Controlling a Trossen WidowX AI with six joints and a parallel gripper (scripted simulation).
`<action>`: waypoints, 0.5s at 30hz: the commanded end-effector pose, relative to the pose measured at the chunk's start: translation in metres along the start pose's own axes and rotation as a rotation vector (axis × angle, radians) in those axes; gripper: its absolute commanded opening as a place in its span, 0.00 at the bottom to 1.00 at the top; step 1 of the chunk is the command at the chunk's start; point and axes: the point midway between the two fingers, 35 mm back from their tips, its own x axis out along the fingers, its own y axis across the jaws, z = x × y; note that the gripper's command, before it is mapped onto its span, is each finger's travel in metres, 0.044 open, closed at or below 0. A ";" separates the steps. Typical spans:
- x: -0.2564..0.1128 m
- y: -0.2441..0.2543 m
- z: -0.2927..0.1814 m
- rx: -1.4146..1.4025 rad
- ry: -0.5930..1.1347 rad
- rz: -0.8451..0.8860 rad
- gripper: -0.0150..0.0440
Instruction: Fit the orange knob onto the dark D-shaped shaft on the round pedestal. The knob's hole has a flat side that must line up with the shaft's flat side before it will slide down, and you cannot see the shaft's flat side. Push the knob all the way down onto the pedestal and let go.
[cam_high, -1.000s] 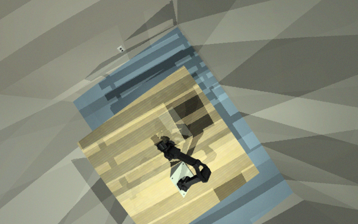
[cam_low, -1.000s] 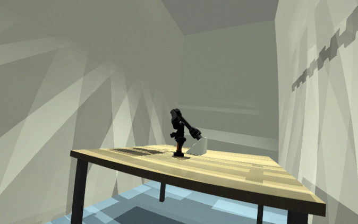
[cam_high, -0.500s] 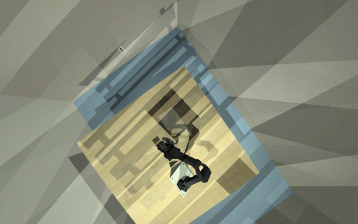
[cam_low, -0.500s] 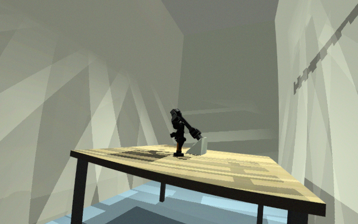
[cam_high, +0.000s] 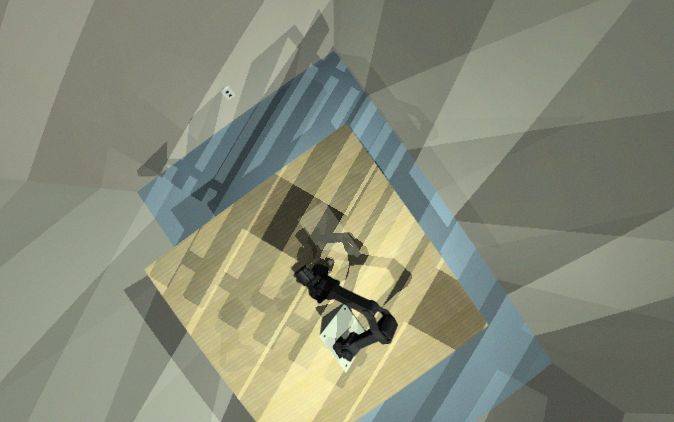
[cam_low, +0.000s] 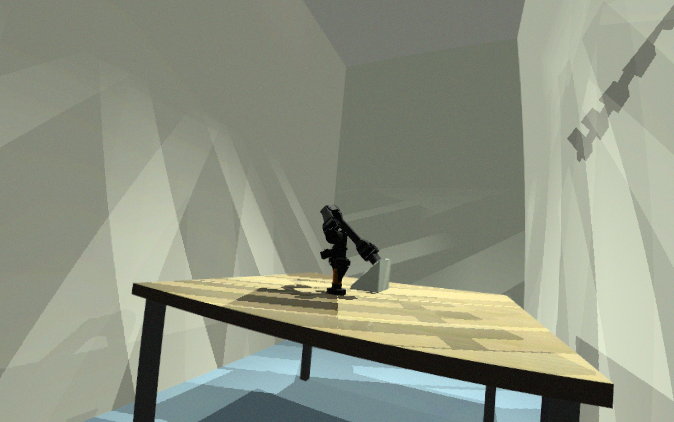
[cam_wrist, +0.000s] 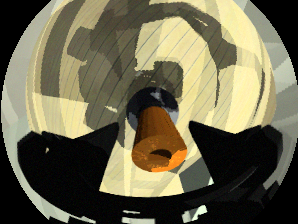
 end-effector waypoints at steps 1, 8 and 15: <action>-0.010 0.002 0.000 0.002 0.002 0.002 1.00; -0.096 0.001 -0.001 0.000 0.004 0.002 1.00; -0.096 0.005 0.000 0.000 0.004 0.003 1.00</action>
